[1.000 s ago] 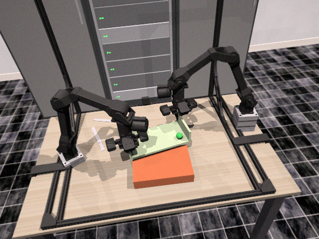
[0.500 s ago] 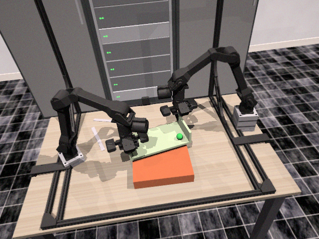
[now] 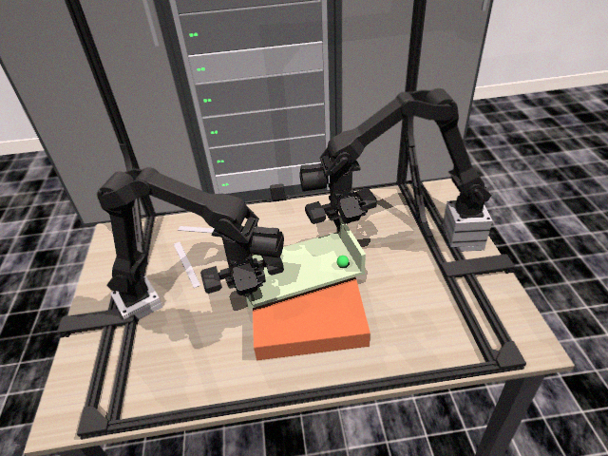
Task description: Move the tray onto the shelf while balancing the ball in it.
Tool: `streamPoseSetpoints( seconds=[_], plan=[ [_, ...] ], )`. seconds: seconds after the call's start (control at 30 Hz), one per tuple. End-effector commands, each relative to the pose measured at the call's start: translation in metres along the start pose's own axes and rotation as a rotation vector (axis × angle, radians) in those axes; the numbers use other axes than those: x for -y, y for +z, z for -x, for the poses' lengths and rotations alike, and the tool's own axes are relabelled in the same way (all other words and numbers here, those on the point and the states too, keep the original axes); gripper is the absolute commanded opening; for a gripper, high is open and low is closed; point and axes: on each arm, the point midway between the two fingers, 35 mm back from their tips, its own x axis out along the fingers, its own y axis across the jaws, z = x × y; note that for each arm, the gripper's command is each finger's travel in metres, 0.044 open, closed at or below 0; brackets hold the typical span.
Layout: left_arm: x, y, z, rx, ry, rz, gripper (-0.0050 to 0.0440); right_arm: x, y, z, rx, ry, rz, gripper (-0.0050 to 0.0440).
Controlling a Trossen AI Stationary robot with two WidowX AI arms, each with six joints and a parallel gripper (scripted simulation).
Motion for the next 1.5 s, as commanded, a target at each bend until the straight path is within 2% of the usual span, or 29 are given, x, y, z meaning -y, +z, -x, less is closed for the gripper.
streamPoseSetpoints(
  seconds=[0.0,0.37,0.57,0.93,1.13,1.47],
  plan=[
    [0.000,0.002,-0.002,0.032,-0.004,0.002,0.0020,-0.001,0.001,0.005,0.033,-0.003,0.002,0.0020],
    [0.000,0.007,0.003,-0.023,0.004,0.002,0.0020,0.000,0.006,0.000,-0.022,0.006,0.002,0.0020],
    [0.000,0.008,-0.002,0.032,-0.004,0.002,0.0020,0.000,0.007,0.005,0.033,-0.003,0.002,0.0020],
    [0.001,0.012,0.003,-0.023,0.005,0.002,0.0020,0.001,0.012,0.000,-0.022,0.006,0.002,0.0020],
    [0.001,0.014,-0.002,0.032,-0.004,0.002,0.0020,0.001,0.013,0.005,0.033,-0.002,0.002,0.0020],
    [0.002,0.017,0.002,-0.014,0.004,0.002,0.0020,0.002,0.017,0.001,-0.013,0.005,0.002,0.0020]
  ],
)
